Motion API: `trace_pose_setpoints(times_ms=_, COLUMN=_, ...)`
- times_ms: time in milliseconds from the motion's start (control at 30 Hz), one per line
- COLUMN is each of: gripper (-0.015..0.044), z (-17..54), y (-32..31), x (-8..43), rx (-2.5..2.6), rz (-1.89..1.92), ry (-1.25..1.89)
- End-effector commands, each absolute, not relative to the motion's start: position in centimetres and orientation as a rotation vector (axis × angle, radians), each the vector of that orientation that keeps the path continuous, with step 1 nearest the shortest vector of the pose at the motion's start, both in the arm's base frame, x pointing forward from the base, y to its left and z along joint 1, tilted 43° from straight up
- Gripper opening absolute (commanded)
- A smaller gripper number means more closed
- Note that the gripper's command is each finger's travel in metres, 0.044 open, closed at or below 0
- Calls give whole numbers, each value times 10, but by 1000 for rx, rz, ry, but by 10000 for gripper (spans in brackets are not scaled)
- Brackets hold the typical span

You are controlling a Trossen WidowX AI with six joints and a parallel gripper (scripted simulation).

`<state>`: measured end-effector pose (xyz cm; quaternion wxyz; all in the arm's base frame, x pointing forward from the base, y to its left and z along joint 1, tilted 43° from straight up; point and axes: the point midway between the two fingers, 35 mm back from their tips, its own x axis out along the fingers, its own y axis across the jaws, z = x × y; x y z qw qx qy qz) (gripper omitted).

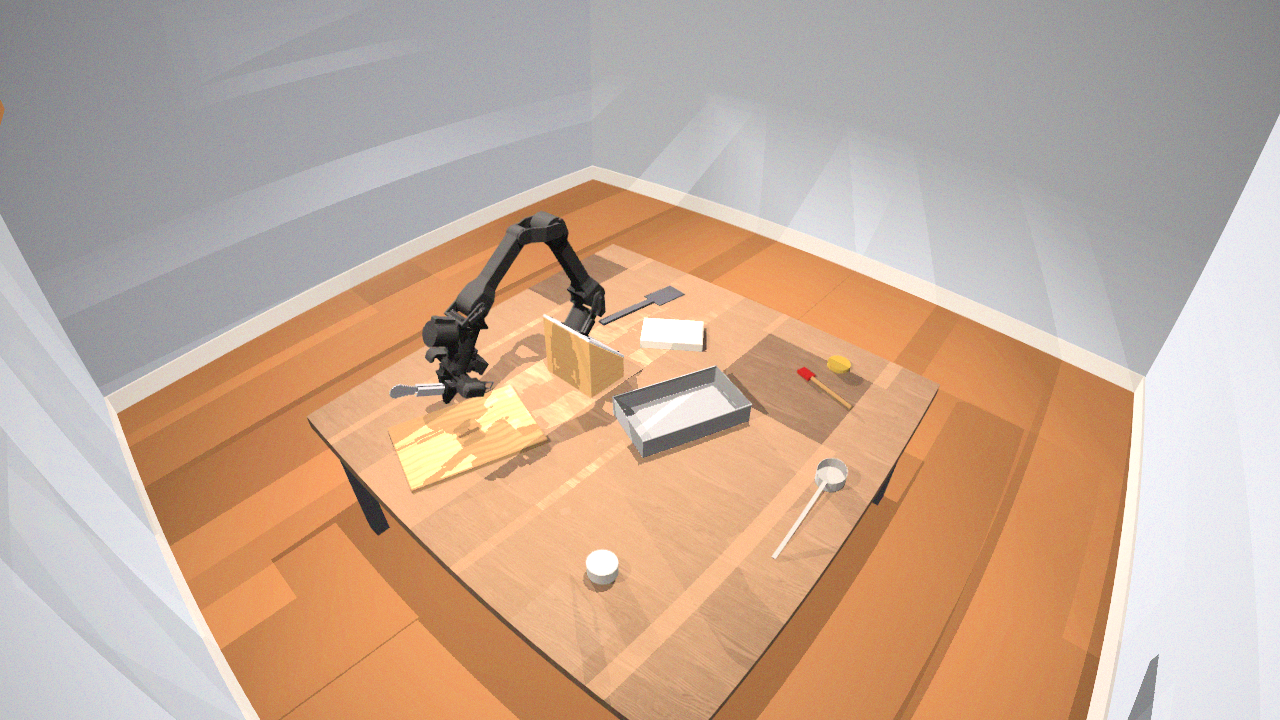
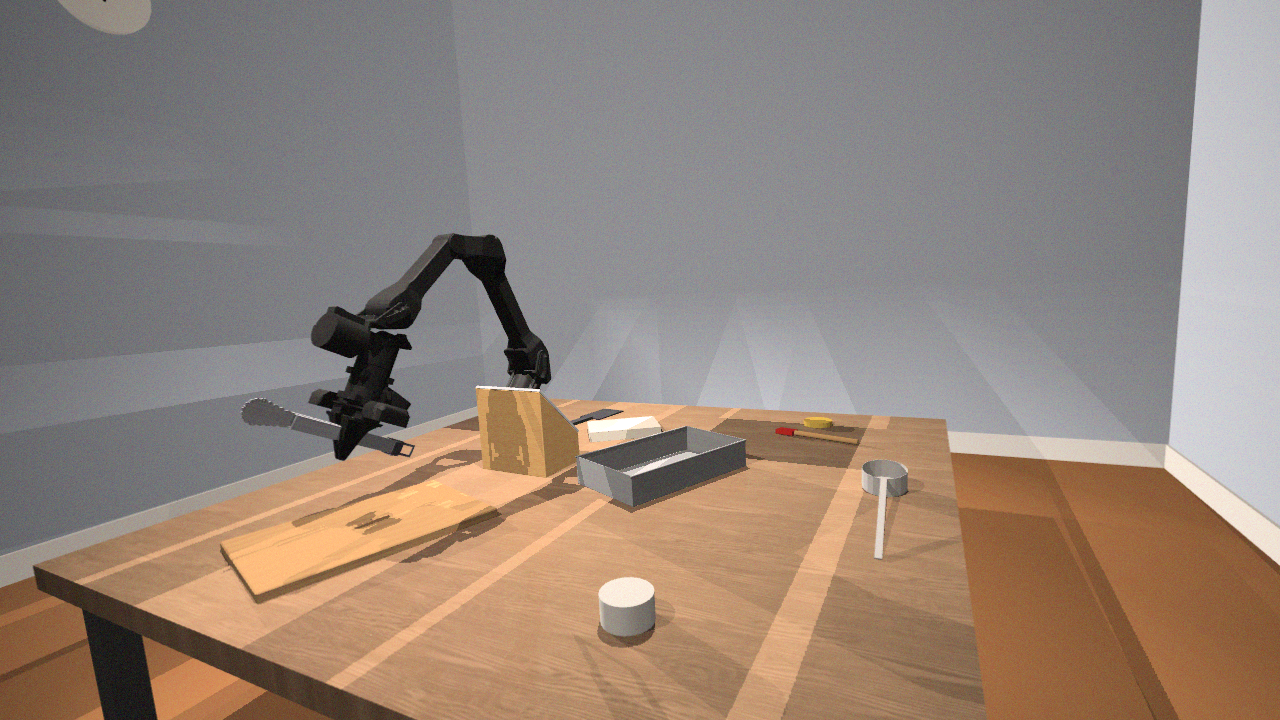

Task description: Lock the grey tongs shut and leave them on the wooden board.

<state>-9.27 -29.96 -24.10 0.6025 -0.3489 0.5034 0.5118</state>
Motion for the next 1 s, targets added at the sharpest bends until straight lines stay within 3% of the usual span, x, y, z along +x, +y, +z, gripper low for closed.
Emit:
trace_pose_setpoints(times_ms=0, gripper=-150, z=-240, y=-304, x=-94, rx=-778, rz=1187, ry=1116)
trace_pose_setpoints(times_ms=967, gripper=-150, z=-218, y=-307, x=-97, rx=-563, rz=1220, ry=802)
